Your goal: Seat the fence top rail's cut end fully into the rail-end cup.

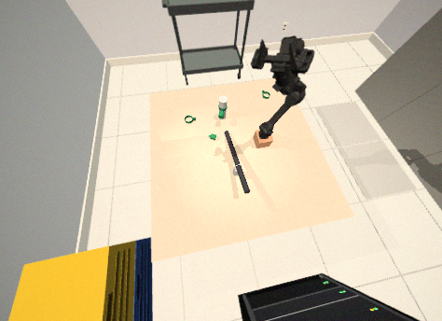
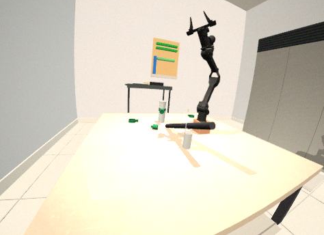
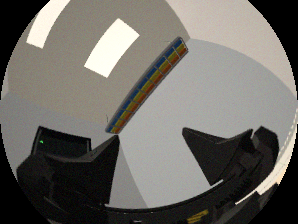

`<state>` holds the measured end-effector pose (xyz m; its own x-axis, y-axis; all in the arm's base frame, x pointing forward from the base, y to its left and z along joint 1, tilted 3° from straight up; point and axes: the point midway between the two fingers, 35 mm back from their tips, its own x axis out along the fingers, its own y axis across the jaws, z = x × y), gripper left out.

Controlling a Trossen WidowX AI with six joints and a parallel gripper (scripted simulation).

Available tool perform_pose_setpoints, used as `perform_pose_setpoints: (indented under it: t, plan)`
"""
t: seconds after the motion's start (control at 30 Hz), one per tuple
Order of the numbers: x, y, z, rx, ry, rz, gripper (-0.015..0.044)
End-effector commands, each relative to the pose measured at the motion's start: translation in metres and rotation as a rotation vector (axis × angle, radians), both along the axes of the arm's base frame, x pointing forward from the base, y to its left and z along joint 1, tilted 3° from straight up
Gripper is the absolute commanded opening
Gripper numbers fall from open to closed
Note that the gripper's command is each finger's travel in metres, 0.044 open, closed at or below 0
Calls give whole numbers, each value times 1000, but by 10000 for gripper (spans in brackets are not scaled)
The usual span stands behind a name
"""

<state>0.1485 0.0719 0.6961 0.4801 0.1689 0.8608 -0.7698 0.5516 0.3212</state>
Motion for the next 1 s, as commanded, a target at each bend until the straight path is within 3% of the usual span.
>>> perform_pose_setpoints:
  t: [0.0, 0.37, 0.63, 0.97]
  plan:
    - [1, 0, -1, -4, 3, -3, 426]
    - [74, 13, -76, -285, 292, -215, 440]
    - [136, 3, -186, -547, 664, -330, 440]
    - [156, -41, -326, -815, 1108, -422, 440]
